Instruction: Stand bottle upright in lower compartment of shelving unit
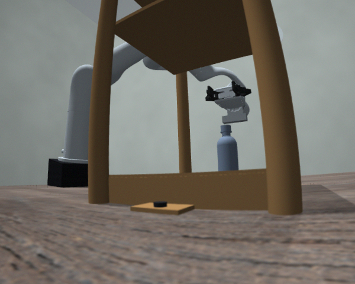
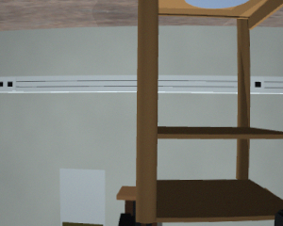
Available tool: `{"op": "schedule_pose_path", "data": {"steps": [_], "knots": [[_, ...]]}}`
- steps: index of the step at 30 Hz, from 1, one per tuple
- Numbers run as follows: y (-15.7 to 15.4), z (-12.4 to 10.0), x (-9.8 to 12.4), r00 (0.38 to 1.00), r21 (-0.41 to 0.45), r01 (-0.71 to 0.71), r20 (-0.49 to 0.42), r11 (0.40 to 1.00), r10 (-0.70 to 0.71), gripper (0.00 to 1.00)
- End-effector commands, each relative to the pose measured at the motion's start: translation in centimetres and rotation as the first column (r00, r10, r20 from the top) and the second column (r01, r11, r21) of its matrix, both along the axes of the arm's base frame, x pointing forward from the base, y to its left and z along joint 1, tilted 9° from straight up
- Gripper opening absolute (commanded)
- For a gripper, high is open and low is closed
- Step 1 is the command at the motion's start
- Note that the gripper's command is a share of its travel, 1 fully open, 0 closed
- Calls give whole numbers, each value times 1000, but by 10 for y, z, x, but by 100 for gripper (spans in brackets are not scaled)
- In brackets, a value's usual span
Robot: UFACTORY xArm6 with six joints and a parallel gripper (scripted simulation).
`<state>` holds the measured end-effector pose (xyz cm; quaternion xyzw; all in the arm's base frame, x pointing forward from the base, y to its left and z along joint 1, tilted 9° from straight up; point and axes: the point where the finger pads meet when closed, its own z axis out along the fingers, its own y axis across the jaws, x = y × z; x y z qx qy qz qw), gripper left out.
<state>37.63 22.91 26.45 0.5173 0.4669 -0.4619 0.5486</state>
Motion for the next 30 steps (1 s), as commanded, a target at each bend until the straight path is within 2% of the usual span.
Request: {"op": "schedule_pose_path", "data": {"steps": [1,30], "knots": [[0,1,0,1000,1,2,5,1000,-3,85],[0,-2,1,1000,-3,8,10,1000,-8,85]]}}
